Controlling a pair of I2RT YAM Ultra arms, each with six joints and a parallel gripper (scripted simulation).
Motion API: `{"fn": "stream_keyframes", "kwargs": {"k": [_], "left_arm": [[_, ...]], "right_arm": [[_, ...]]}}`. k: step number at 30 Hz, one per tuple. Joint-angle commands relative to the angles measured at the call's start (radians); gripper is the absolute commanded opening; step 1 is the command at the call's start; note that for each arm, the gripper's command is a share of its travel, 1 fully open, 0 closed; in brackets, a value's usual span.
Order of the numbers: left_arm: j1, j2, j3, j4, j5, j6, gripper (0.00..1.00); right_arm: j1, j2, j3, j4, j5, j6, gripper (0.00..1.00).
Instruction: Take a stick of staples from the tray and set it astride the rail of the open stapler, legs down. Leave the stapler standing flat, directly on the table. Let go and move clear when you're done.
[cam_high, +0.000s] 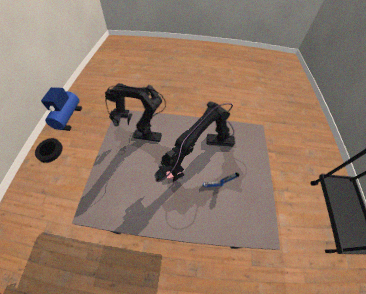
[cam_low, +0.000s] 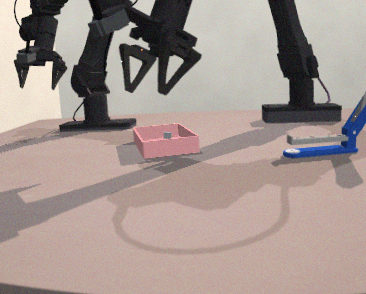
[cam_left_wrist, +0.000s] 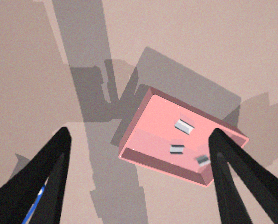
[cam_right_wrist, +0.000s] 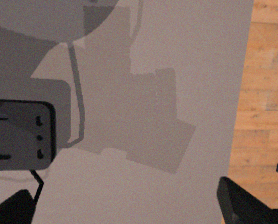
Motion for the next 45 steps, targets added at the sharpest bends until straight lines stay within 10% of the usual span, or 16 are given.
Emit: {"fn": "stream_keyframes", "kwargs": {"k": [1,22,45], "left_arm": [[0.000,-0.014,0.011,0.007,0.000,0.001,1.00],[-0.009,-0.030,-0.028,0.077,-0.009,-0.001,1.00],[-0.140,-0.456,-0.689,0.637,-0.075,-0.023,1.00]], "right_arm": [[0.000,-0.005,0.007,-0.007,-0.011,0.001,1.00],[0.028,-0.020,0.016,-0.019,0.015,0.066,1.00],[0.714,-0.408,0.121,-0.115,0.067,0.759,1.00]]}}
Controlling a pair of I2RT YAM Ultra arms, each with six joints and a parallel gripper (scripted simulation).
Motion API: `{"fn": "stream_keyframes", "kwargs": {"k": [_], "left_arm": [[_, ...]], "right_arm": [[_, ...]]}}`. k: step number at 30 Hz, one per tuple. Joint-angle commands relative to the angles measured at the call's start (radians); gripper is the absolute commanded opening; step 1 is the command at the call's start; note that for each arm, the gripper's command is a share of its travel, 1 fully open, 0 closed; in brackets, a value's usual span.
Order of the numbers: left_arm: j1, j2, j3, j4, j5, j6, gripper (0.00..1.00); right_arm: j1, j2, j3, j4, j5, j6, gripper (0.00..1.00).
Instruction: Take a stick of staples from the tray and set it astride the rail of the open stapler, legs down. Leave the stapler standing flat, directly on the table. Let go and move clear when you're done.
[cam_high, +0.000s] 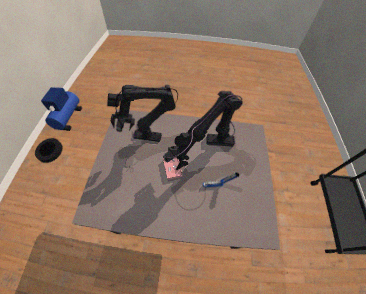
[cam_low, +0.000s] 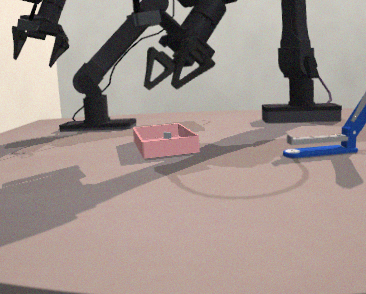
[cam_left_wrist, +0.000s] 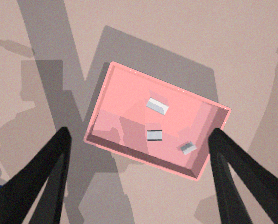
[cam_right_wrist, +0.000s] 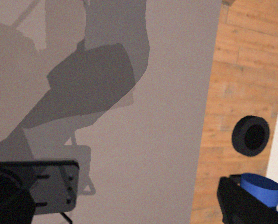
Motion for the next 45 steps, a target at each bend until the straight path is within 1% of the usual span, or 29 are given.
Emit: {"fn": "stream_keyframes", "kwargs": {"k": [1,4,6,7,11,15,18,21,23,24,26,30,34,38,40,41,45], "left_arm": [[-0.022,-0.061,-0.054,0.109,-0.025,-0.011,1.00],[-0.036,-0.089,-0.098,0.141,-0.033,-0.011,1.00],[-0.036,-0.089,-0.098,0.141,-0.033,-0.011,1.00],[-0.040,-0.097,-0.112,0.154,-0.036,-0.010,1.00],[-0.052,-0.118,-0.148,0.177,-0.042,-0.011,1.00],[-0.060,-0.133,-0.171,0.191,-0.045,-0.012,1.00],[-0.064,-0.141,-0.183,0.198,-0.047,-0.012,1.00],[-0.067,-0.146,-0.192,0.204,-0.049,-0.012,1.00],[-0.067,-0.146,-0.192,0.204,-0.049,-0.012,1.00],[-0.068,-0.148,-0.191,0.206,-0.049,-0.012,1.00],[-0.069,-0.151,-0.199,0.208,-0.049,-0.012,1.00],[-0.072,-0.156,-0.207,0.213,-0.050,-0.012,1.00],[-0.074,-0.160,-0.213,0.216,-0.050,-0.012,1.00],[-0.076,-0.163,-0.218,0.219,-0.051,-0.012,1.00],[-0.076,-0.163,-0.218,0.219,-0.051,-0.012,1.00],[-0.076,-0.165,-0.213,0.220,-0.051,-0.012,1.00],[-0.078,-0.167,-0.225,0.223,-0.052,-0.012,1.00]], "right_arm": [[0.060,-0.064,0.041,-0.040,0.011,0.158,1.00],[0.096,-0.114,0.057,-0.054,0.011,0.236,1.00],[0.096,-0.114,0.057,-0.054,0.011,0.236,1.00],[0.133,-0.132,0.066,-0.058,0.024,0.279,1.00],[0.125,-0.195,0.084,-0.076,0.011,0.358,1.00],[0.074,-0.253,0.104,-0.095,0.001,0.429,1.00],[0.007,-0.293,0.122,-0.098,-0.009,0.485,1.00],[-0.068,-0.330,0.136,-0.107,0.002,0.548,1.00],[-0.068,-0.330,0.136,-0.107,0.002,0.548,1.00],[-0.106,-0.342,0.142,-0.106,0.021,0.588,1.00],[-0.128,-0.365,0.148,-0.109,0.033,0.633,1.00],[-0.144,-0.408,0.160,-0.109,0.069,0.733,1.00],[-0.085,-0.448,0.169,-0.117,0.118,0.841,1.00],[0.050,-0.485,0.177,-0.117,0.160,0.938,1.00],[0.050,-0.485,0.177,-0.117,0.160,0.938,1.00],[0.145,-0.495,0.179,-0.112,0.174,0.971,1.00],[0.347,-0.528,0.188,-0.122,0.196,1.033,1.00]]}}
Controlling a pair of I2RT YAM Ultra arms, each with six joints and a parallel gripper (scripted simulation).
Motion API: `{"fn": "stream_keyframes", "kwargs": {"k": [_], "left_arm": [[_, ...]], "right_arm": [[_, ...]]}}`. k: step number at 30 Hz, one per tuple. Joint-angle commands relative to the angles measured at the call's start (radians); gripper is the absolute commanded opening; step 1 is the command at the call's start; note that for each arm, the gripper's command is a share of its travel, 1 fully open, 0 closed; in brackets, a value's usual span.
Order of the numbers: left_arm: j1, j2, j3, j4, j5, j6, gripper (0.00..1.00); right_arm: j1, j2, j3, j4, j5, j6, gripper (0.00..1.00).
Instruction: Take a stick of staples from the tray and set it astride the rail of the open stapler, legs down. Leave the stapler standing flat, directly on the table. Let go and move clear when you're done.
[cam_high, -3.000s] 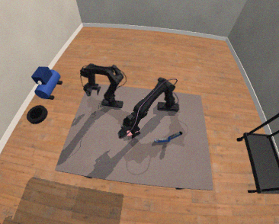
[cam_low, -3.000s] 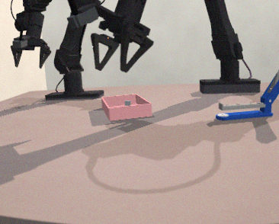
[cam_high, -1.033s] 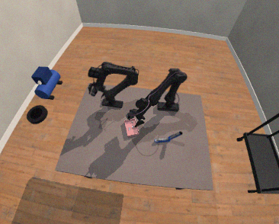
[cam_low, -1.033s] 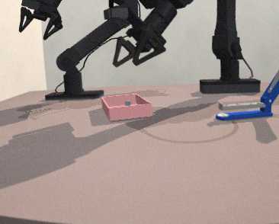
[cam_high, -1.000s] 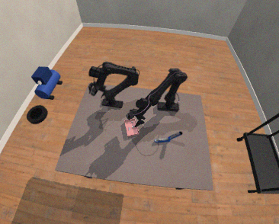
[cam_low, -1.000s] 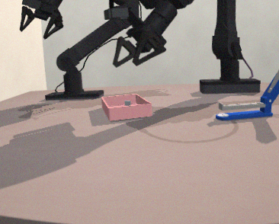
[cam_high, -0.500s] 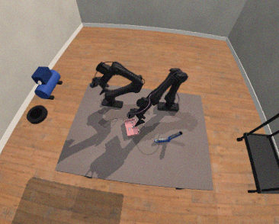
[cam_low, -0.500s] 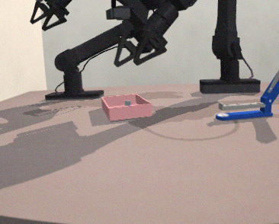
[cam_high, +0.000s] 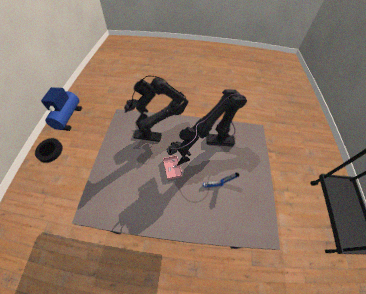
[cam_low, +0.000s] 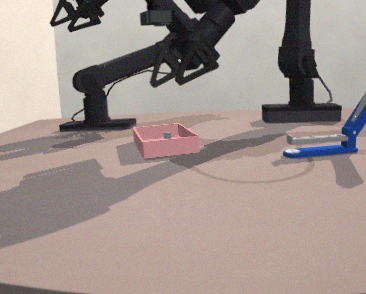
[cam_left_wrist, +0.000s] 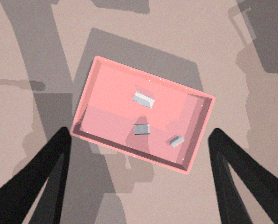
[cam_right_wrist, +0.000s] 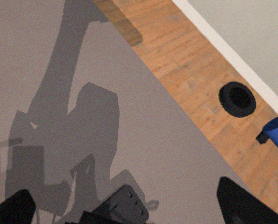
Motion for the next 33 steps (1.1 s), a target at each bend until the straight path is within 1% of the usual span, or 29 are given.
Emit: {"fn": "stream_keyframes", "kwargs": {"k": [1,10,12,15,27,29,33], "left_arm": [[-0.009,-0.031,-0.014,0.021,-0.009,-0.008,1.00],[-0.013,-0.038,-0.024,0.027,-0.010,-0.008,1.00],[-0.013,-0.038,-0.024,0.027,-0.010,-0.008,1.00],[-0.014,-0.041,-0.028,0.029,-0.011,-0.008,1.00],[-0.018,-0.049,-0.040,0.036,-0.013,-0.008,1.00],[-0.018,-0.049,-0.040,0.036,-0.013,-0.008,1.00],[-0.019,-0.051,-0.044,0.038,-0.013,-0.008,1.00]], "right_arm": [[0.154,-0.037,0.031,-0.018,0.040,0.092,1.00],[0.667,-0.107,0.052,-0.031,0.059,0.200,1.00],[0.667,-0.107,0.052,-0.031,0.059,0.200,1.00],[0.862,-0.130,0.059,-0.034,0.063,0.234,1.00],[1.546,-0.213,0.082,-0.043,0.080,0.357,1.00],[1.546,-0.213,0.082,-0.043,0.080,0.357,1.00],[1.774,-0.239,0.089,-0.042,0.093,0.398,1.00]]}}
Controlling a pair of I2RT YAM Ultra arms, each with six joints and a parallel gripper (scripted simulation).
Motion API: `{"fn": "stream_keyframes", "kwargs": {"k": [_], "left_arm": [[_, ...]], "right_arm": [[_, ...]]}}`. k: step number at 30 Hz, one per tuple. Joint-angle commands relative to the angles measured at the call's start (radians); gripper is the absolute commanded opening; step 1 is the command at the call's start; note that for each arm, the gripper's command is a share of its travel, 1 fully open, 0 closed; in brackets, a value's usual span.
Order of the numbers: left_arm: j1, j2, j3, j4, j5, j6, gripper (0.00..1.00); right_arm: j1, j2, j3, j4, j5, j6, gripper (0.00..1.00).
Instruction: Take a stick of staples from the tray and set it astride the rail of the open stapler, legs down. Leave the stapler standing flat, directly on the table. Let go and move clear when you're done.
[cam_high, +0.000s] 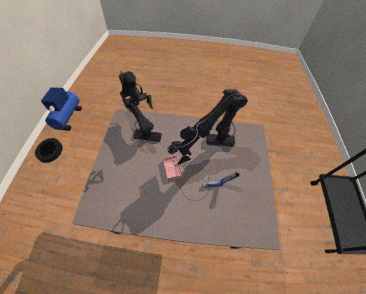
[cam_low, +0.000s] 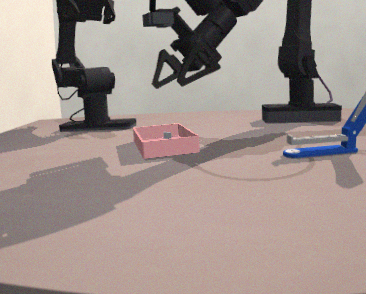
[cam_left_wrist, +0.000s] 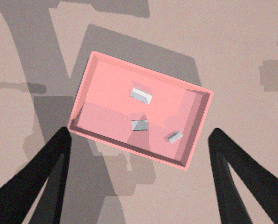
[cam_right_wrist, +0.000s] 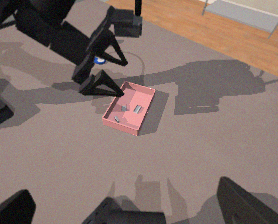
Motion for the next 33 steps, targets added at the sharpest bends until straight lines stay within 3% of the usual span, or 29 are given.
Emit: {"fn": "stream_keyframes", "kwargs": {"k": [1,13,18,33], "left_arm": [[-0.009,-0.030,-0.011,0.019,-0.008,-0.008,1.00],[0.004,-0.010,0.023,-0.050,0.034,-0.138,1.00],[0.025,0.055,0.087,-0.127,0.087,-0.392,1.00],[0.069,0.186,0.254,-0.324,0.204,-0.911,1.00]], "right_arm": [[0.131,-0.027,0.026,-0.010,0.024,0.047,1.00],[0.132,-0.029,0.027,-0.011,0.011,0.045,1.00],[0.132,-0.029,0.027,-0.011,0.011,0.041,1.00],[0.133,-0.020,0.017,-0.008,0.008,0.039,1.00]]}}
